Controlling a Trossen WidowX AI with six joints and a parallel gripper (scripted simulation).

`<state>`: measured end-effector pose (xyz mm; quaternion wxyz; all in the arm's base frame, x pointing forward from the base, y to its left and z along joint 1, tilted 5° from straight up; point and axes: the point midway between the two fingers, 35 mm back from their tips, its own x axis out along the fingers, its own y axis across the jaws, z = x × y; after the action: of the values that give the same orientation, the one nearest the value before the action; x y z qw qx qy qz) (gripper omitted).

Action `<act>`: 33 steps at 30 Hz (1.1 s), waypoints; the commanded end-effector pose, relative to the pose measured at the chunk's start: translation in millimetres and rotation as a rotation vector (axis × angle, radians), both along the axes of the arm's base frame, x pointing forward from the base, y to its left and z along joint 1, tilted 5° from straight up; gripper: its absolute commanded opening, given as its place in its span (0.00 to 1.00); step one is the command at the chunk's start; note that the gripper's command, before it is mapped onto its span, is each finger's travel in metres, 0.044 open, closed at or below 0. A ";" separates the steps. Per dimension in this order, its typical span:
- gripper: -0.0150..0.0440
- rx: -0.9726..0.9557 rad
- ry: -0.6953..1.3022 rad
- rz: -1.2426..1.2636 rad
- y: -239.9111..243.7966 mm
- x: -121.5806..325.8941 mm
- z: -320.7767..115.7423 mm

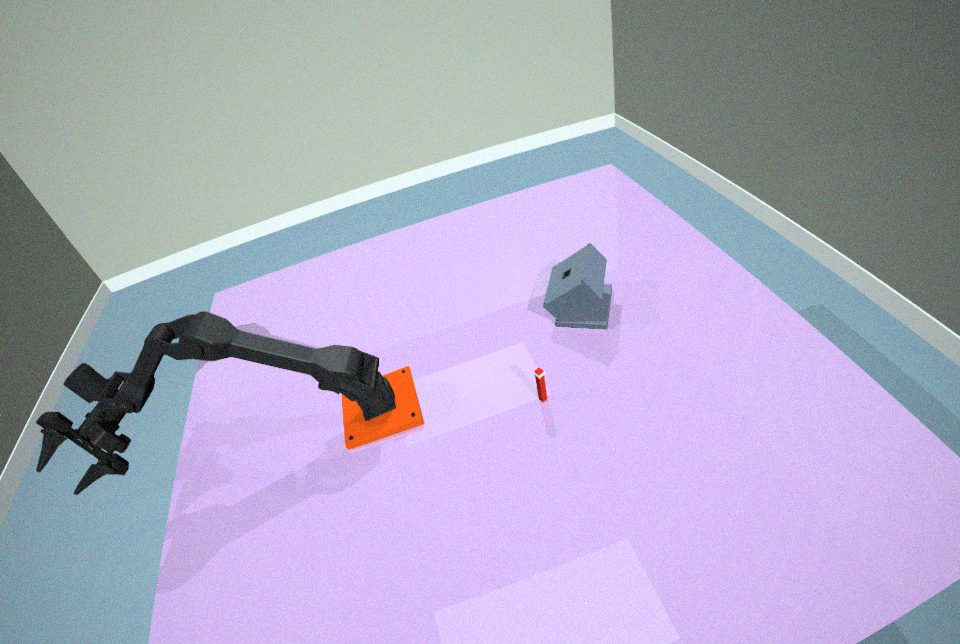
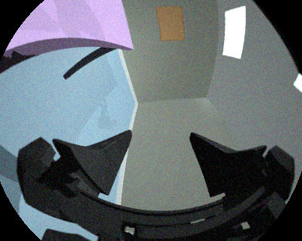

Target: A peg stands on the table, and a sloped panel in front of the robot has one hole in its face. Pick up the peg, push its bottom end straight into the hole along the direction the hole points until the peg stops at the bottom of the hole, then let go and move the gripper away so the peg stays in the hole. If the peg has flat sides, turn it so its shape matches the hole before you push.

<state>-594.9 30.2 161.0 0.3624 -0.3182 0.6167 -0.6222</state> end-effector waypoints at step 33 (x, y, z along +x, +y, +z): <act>1.00 -0.293 -0.436 -0.479 192.4 51.7 -20.1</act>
<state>-554.6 205.0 148.6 0.2880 -0.1008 0.5150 -0.8010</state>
